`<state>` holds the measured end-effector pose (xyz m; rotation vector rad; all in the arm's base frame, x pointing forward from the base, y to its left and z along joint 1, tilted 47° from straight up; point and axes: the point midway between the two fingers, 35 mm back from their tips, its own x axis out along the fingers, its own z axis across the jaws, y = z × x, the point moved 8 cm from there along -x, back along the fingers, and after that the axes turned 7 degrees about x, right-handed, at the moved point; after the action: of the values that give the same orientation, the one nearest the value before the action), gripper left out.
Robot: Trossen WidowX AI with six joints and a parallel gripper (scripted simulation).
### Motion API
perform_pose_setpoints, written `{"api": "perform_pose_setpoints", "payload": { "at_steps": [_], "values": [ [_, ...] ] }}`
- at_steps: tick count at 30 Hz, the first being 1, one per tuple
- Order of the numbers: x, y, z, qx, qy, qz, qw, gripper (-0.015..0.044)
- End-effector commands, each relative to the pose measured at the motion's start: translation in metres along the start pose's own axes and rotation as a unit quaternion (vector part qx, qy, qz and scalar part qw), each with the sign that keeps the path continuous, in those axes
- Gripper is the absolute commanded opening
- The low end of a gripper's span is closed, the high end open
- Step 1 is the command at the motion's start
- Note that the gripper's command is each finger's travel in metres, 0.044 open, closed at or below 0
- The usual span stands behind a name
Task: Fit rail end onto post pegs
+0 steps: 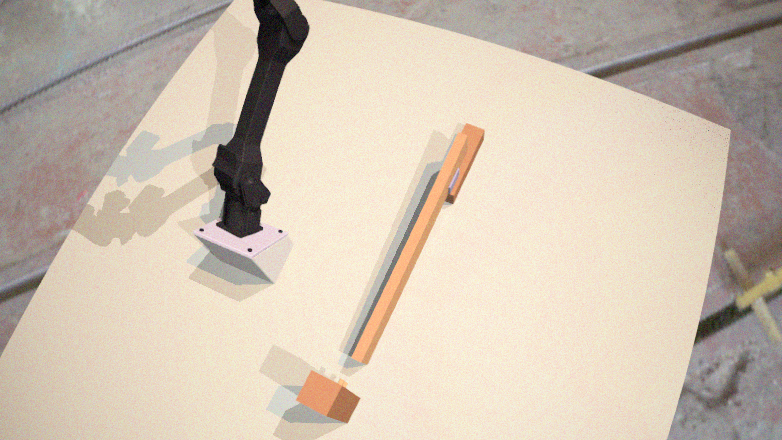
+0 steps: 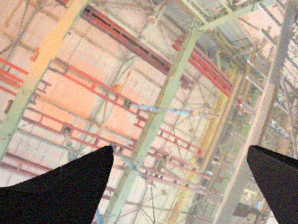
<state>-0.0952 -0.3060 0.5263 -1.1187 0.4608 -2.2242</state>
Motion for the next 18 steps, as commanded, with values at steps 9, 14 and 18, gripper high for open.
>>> {"api": "perform_pose_setpoints", "payload": {
  "at_steps": [9, 14, 18],
  "values": [
    [-0.015, 0.060, 0.010, -0.082, -0.036, 0.133, 0.987, 0.0440],
    [-0.028, 0.097, 0.020, -0.122, -0.067, 0.202, 0.969, 0.0440],
    [-0.044, 0.133, 0.030, -0.165, -0.105, 0.268, 0.943, 0.0440]
  ]
}}
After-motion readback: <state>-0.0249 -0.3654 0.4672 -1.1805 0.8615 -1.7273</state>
